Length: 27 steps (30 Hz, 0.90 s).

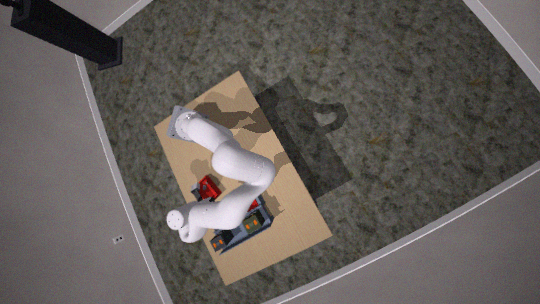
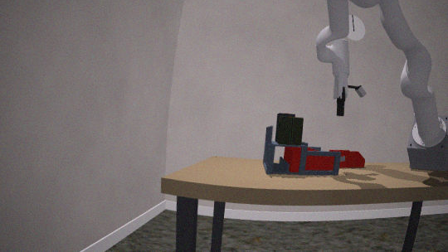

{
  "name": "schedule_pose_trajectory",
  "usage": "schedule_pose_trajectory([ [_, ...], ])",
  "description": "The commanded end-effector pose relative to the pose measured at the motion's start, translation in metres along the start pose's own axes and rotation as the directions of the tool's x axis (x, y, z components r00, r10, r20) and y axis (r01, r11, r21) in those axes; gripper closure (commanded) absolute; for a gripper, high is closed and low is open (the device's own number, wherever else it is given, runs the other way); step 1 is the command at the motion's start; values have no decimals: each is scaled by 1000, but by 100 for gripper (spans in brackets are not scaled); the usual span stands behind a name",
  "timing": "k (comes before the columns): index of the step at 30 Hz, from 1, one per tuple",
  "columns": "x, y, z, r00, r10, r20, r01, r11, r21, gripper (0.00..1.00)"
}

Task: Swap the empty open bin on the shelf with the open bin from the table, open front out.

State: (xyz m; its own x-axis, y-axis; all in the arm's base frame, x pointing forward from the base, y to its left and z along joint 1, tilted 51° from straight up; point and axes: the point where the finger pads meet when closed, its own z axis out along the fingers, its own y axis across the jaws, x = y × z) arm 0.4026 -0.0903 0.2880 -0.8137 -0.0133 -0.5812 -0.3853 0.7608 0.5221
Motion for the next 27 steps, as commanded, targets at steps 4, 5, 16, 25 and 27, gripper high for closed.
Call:
schedule_pose_trajectory([
  [4,0,0,0,1000,-1,1,1,1000,1,100],
  [5,0,0,0,1000,-1,1,1,1000,1,100],
  [16,2,-10,3,1000,-14,2,14,1000,1,100],
  [25,18,-62,23,997,-80,5,80,997,1,100],
  [27,24,-77,29,995,-99,5,99,995,1,100],
])
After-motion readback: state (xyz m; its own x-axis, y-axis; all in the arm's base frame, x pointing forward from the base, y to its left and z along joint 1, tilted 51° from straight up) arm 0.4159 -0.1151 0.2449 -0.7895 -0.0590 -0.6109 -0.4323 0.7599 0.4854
